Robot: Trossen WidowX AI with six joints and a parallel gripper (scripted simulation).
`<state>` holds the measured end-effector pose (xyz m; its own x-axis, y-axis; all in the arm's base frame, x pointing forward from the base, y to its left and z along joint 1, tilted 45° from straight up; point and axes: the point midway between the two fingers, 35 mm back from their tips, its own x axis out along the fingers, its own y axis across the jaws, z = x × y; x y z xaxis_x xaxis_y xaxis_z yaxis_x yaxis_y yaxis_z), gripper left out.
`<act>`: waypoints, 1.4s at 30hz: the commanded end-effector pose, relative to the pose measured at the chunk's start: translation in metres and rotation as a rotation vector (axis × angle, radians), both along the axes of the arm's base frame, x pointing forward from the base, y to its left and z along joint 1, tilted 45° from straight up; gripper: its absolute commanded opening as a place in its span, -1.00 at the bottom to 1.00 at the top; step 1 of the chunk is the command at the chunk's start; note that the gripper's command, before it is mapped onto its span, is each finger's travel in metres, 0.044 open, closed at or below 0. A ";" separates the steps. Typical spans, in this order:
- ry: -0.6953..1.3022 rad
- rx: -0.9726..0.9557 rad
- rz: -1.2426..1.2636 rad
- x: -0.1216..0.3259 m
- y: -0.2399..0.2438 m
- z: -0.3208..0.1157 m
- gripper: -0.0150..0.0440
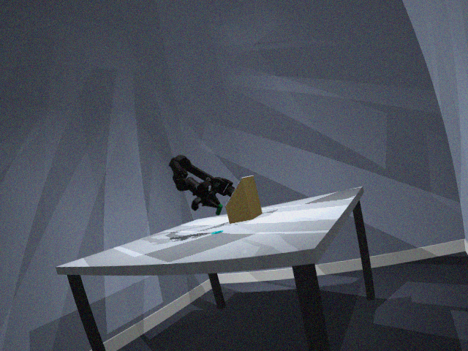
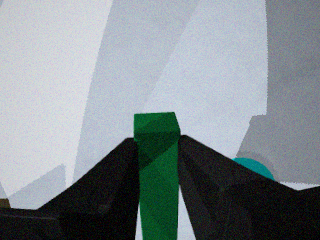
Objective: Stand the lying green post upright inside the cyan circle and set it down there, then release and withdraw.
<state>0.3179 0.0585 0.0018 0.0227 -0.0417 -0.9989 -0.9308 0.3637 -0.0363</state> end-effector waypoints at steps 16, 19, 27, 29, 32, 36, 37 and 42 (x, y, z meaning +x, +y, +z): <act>-0.038 0.139 0.029 -0.001 -0.002 0.000 -0.42; -0.046 0.159 0.034 -0.001 -0.002 0.000 -0.42; -0.072 0.212 0.048 0.000 -0.002 0.002 -0.42; -0.078 0.225 0.052 0.000 -0.002 0.002 -0.42; -0.089 0.244 0.058 0.000 -0.002 0.003 -0.42; -0.104 0.270 0.067 0.001 -0.003 0.004 -0.42; -0.107 0.276 0.069 0.001 -0.003 0.005 -0.42; -0.127 0.307 0.080 0.001 -0.003 0.006 -0.42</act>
<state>0.3208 0.0567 0.0084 0.1321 0.2426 -0.9611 -0.9499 0.3082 -0.0528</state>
